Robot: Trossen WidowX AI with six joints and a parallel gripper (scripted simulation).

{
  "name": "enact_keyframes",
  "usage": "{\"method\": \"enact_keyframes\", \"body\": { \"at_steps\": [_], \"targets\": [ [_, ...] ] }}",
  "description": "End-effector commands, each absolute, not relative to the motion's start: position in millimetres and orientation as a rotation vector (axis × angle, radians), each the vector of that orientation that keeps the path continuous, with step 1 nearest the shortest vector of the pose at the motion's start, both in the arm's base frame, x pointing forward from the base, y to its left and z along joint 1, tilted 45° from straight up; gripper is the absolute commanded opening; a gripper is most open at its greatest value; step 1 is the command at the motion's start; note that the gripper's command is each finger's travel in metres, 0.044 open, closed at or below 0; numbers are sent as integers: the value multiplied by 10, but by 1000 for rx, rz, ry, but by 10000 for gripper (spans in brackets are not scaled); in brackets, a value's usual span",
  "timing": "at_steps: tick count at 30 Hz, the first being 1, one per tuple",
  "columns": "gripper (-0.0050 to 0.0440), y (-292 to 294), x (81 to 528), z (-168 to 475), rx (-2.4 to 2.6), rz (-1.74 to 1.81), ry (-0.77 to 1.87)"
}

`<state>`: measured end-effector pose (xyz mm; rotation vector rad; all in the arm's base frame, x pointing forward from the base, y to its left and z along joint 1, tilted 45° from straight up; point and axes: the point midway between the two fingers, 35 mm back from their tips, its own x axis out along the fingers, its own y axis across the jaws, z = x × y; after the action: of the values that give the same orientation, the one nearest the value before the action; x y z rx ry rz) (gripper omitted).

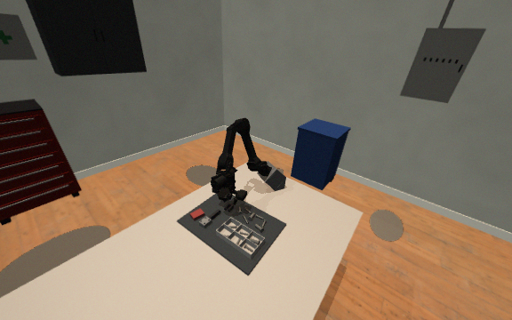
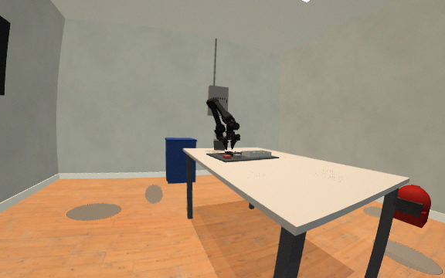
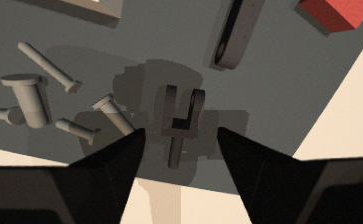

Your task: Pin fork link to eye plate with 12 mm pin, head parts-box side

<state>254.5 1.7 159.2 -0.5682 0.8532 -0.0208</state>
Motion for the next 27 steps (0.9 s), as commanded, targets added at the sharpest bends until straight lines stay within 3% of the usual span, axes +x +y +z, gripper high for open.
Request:
{"method": "enact_keyframes", "body": {
  "at_steps": [1,27],
  "targets": [
    [290,14,2545,1593,-363,-117,840],
    [290,18,2544,1589,994,-675,576]
  ]
}}
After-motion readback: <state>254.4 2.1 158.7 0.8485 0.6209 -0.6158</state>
